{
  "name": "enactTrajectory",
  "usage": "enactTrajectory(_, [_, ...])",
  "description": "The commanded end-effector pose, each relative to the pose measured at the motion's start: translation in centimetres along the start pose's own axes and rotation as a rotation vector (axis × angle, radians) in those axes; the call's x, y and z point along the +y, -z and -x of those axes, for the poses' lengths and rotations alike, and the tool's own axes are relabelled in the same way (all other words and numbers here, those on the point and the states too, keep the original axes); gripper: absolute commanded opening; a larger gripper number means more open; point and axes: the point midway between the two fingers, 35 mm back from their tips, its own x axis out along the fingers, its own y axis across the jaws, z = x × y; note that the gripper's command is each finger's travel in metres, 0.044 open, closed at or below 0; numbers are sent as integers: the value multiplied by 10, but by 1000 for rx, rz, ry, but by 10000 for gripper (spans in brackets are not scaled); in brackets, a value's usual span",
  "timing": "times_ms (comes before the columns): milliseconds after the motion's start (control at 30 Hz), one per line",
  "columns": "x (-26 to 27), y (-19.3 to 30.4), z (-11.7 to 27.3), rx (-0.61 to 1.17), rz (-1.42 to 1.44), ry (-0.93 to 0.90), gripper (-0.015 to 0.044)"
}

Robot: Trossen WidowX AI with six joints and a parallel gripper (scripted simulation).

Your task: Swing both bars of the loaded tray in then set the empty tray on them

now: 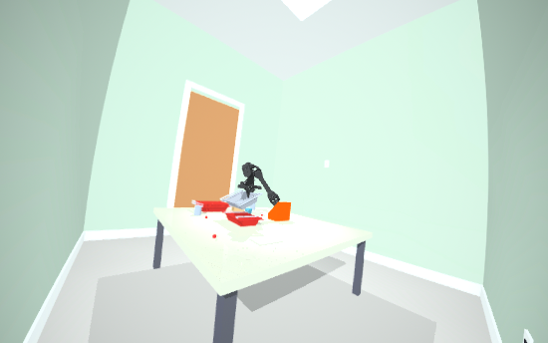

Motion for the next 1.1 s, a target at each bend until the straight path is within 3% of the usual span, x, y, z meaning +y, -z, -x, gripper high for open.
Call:
enactTrajectory(0, [0,0,3,-4,-3,-14,0])
enactTrajectory(1067, [1,0,-42,-4,-4,-15,0])
